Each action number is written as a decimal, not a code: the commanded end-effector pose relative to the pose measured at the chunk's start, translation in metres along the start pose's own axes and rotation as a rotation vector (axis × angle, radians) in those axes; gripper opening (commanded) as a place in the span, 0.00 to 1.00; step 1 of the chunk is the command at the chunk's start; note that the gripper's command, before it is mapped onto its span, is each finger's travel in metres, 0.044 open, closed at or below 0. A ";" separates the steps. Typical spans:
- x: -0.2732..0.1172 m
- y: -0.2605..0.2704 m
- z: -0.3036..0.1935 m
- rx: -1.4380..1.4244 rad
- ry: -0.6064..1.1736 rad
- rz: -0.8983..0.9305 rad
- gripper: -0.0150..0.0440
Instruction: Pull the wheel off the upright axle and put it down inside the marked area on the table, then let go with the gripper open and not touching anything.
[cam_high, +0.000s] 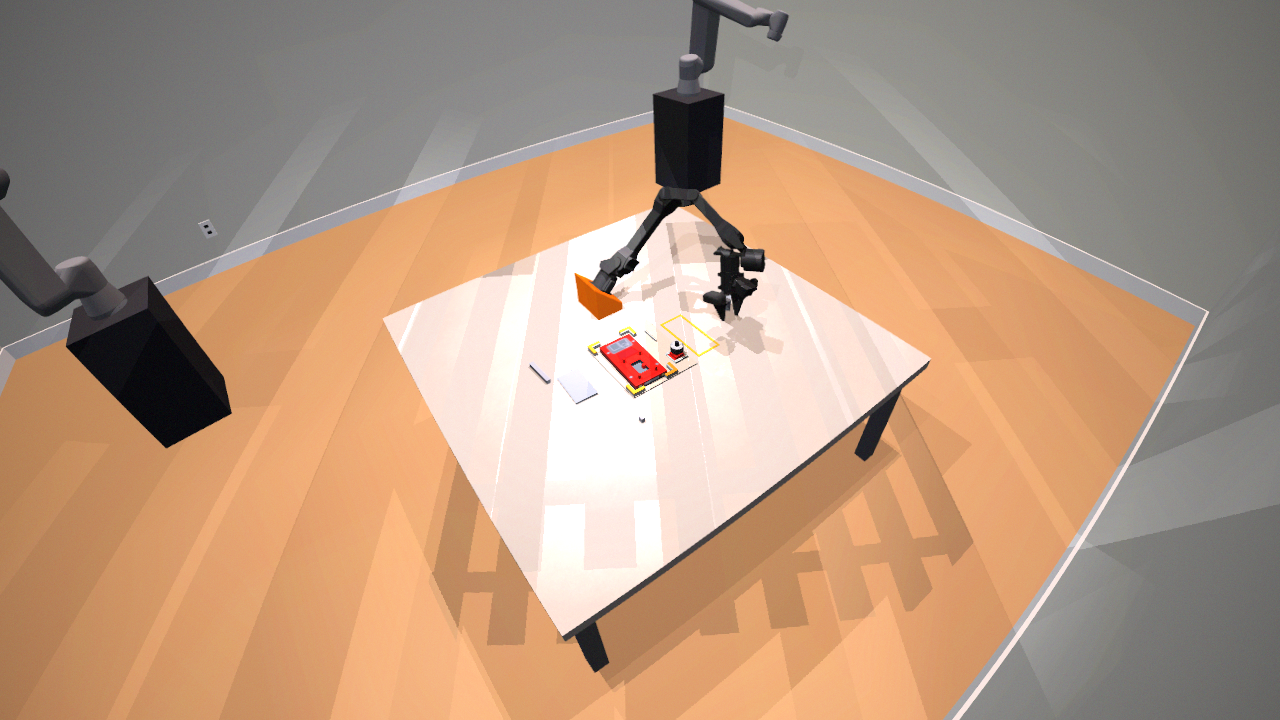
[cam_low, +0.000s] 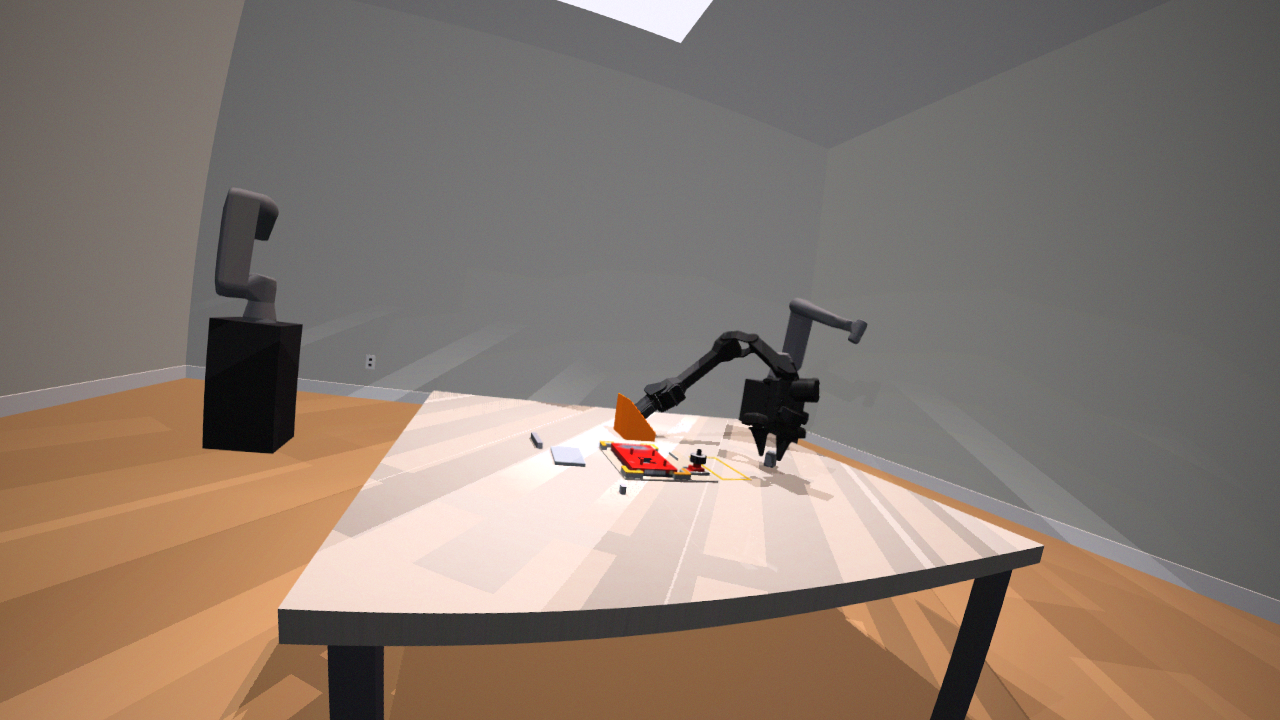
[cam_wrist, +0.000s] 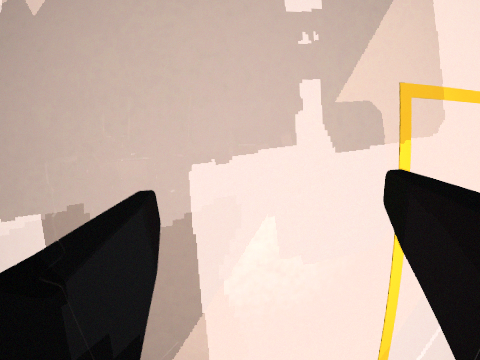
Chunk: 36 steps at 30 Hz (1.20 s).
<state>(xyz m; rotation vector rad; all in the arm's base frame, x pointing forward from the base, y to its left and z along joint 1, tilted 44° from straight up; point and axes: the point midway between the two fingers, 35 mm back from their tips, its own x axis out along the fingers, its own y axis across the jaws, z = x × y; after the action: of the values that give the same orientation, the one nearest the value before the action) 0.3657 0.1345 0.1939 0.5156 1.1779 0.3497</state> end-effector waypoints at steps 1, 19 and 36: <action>0.004 -0.050 0.008 0.315 0.079 -0.041 0.76; -0.025 -0.228 -0.004 1.651 0.341 -0.079 0.76; 0.035 -0.214 -0.019 1.650 0.341 -0.077 0.76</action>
<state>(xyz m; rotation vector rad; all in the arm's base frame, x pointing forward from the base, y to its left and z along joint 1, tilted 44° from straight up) 0.3590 -0.0357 0.0544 1.8560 1.6271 -0.7604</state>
